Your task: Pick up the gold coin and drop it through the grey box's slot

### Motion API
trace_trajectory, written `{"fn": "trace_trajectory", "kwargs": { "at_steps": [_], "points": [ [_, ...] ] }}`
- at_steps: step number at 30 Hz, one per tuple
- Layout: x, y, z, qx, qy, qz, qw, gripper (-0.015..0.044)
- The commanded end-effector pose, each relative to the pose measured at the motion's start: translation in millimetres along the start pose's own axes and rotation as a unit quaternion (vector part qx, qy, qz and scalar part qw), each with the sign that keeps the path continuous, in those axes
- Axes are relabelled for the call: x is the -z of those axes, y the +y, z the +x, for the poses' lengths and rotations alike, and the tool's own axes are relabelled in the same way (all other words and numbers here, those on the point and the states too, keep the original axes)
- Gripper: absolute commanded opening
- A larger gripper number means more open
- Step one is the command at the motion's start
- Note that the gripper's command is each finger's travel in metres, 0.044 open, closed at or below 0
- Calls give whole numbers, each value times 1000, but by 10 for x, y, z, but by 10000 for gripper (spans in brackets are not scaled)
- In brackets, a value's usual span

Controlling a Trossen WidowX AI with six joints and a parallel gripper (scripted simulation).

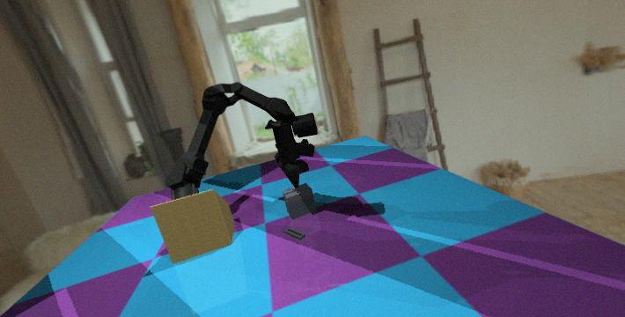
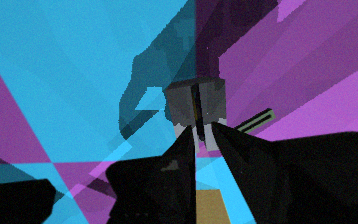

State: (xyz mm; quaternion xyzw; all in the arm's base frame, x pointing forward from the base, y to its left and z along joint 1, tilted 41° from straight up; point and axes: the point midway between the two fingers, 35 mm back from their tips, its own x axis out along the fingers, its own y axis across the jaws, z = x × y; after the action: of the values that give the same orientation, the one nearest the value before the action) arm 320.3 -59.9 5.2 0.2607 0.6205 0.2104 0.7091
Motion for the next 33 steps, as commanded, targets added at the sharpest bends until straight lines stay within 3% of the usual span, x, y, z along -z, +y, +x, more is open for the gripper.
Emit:
{"fn": "trace_trajectory", "kwargs": {
  "at_steps": [1, 9, 17, 20, 33],
  "points": [
    [-1, -1, -2, 0, 0, -1, 1000, 161],
    [-1, -1, -2, 0, 0, -1, 1000, 161],
    [1, -5, -204, 1, 0, 0, 1000, 371],
    [25, 3, -522, -2, 1, 3, 1000, 440],
    [38, 9, -621, -3, 1, 4, 1000, 440]
  ]
}}
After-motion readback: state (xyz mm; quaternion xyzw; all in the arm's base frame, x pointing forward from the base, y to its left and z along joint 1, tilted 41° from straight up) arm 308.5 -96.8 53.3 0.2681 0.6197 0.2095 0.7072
